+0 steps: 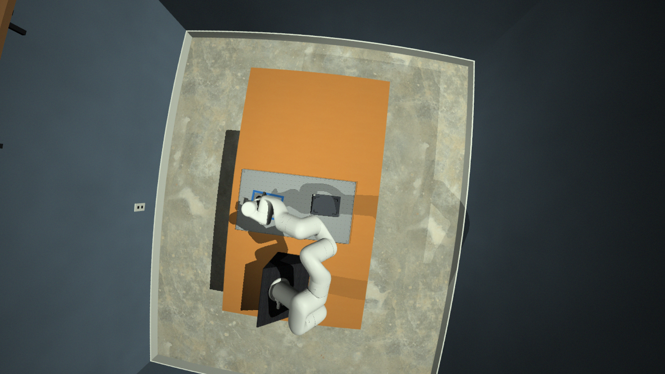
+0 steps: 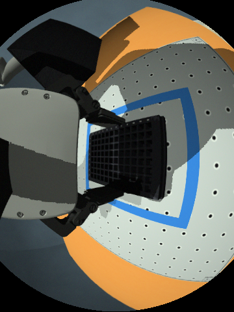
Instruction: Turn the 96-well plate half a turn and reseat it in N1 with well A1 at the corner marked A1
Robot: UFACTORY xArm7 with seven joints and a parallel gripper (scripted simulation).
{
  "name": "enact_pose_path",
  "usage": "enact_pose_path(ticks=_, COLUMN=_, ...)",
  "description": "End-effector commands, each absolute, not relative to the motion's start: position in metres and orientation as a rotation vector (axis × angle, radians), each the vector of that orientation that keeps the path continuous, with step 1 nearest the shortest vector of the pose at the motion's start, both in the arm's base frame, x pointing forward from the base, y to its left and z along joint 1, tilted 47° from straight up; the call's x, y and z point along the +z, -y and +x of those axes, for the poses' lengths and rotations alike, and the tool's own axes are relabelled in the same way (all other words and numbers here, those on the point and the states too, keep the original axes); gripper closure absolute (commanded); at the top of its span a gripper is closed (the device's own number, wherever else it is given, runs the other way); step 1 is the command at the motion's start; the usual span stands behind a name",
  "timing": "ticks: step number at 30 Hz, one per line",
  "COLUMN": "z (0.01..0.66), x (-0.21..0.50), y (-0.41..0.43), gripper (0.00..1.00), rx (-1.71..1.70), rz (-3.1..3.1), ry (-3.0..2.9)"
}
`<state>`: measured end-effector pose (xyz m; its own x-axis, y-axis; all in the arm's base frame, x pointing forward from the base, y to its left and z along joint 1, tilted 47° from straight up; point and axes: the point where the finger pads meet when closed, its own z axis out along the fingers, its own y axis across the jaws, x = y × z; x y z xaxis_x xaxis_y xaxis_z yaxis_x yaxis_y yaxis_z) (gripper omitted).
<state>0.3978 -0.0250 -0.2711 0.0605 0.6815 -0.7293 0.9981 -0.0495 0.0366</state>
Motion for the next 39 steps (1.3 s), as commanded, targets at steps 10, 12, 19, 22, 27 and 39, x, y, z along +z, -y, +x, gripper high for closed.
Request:
enact_pose_path(ticks=10, z=0.399, x=-0.268, y=0.020, gripper=1.00, rx=-0.733, rz=1.790, ry=-1.679)
enact_pose_path(ticks=12, z=0.399, x=-0.268, y=0.019, gripper=1.00, rx=-0.733, rz=1.790, ry=-1.679)
enact_pose_path(ticks=19, z=0.399, x=-0.264, y=0.015, gripper=1.00, rx=-0.733, rz=1.790, ry=-1.679)
enact_pose_path(ticks=22, z=0.399, x=-0.263, y=0.014, gripper=1.00, rx=-0.733, rz=1.790, ry=-1.679)
enact_pose_path(ticks=27, z=0.399, x=-0.262, y=0.013, gripper=1.00, rx=-0.733, rz=1.790, ry=-1.679)
enact_pose_path(ticks=39, z=0.399, x=-0.257, y=0.008, gripper=1.00, rx=-0.733, rz=1.790, ry=-1.679)
